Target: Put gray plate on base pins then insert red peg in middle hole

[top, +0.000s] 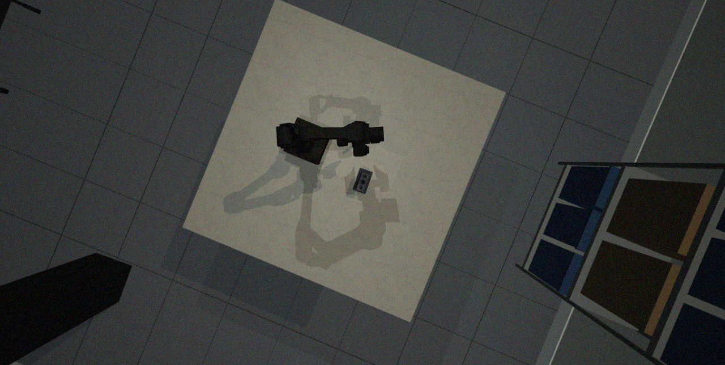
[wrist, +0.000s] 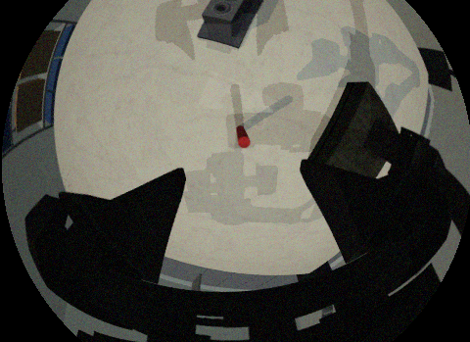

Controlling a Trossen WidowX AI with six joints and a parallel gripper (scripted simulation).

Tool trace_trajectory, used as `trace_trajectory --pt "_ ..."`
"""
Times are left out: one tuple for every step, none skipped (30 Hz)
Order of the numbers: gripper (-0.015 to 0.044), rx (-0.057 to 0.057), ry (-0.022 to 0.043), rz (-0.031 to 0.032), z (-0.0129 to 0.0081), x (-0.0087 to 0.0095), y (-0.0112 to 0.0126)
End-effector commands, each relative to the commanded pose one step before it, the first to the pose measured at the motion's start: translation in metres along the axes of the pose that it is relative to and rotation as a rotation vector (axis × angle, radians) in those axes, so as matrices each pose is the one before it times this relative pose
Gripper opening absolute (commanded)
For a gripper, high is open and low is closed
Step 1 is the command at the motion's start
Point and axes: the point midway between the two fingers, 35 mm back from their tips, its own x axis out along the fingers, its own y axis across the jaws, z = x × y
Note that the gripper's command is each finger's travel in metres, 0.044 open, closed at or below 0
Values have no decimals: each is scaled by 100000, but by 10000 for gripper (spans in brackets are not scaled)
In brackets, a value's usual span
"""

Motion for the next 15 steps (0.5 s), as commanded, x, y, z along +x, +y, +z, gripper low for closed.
trace_trajectory --pt "440 538 -637 -654 -56 1637 -306" --pt "440 0 0 -4 14 896 -31" --pt "440 0 0 -4 8 535 -34" --pt "440 0 0 -2 3 178 -14" --pt "440 0 0 0 0 0 0" --pt "440 0 0 0 0 0 0" --pt "440 0 -1 -1 8 84 -9" --pt "440 0 -2 -3 24 252 -29" --pt "440 0 -3 -6 40 419 -53" --pt "440 0 -3 -7 39 418 -61" --pt "440 0 -2 -4 23 250 -40" --pt "440 0 -1 -1 8 83 -14" --pt "440 0 0 0 0 0 0" --pt "440 0 0 0 0 26 3" --pt "440 0 0 1 1 79 9"
